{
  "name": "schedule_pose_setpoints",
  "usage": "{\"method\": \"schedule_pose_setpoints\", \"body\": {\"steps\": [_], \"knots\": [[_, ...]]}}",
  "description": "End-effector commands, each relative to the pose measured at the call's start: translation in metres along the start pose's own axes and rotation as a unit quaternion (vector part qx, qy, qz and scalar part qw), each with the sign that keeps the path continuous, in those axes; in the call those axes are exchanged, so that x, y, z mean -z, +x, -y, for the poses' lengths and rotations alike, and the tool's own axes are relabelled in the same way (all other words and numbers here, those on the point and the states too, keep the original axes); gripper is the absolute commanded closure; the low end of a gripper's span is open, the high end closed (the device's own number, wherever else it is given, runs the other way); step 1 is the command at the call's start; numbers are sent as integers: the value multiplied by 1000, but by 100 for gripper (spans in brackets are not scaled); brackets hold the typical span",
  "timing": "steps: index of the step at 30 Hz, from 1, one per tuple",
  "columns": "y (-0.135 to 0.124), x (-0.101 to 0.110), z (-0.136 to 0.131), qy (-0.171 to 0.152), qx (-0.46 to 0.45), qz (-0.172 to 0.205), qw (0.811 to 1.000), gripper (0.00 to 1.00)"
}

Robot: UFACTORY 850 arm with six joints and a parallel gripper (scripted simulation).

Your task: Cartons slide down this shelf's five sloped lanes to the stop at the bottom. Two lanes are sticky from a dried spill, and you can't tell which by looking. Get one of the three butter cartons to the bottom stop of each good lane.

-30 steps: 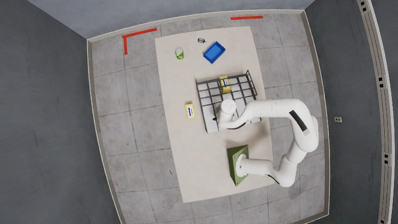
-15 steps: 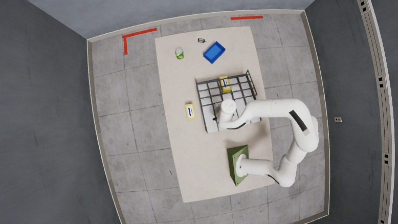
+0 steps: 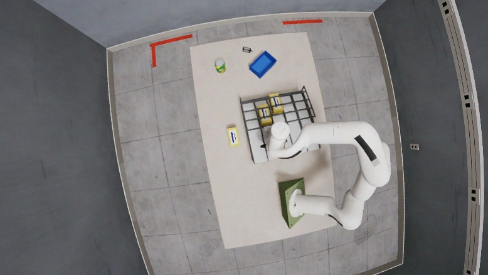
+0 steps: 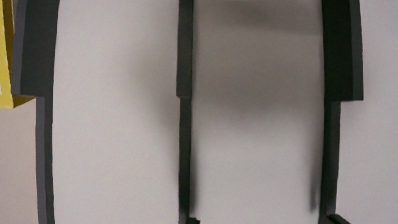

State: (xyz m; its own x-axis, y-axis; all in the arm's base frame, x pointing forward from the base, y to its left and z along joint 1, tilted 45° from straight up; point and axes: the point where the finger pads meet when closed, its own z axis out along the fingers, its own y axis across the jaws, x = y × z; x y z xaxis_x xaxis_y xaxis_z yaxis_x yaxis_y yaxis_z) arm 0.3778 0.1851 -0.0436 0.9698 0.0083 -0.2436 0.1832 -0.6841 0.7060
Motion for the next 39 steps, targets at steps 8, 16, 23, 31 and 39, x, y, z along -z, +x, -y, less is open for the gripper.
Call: {"method": "schedule_pose_setpoints", "body": {"steps": [8, 16, 23, 31, 39], "knots": [[0, 1, 0, 1, 0, -1, 1000, 23], [0, 1, 0, 1, 0, -1, 1000, 22], [0, 1, 0, 1, 0, -1, 1000, 22], [0, 1, 0, 1, 0, -1, 1000, 22], [0, 1, 0, 1, 0, -1, 1000, 20]]}}
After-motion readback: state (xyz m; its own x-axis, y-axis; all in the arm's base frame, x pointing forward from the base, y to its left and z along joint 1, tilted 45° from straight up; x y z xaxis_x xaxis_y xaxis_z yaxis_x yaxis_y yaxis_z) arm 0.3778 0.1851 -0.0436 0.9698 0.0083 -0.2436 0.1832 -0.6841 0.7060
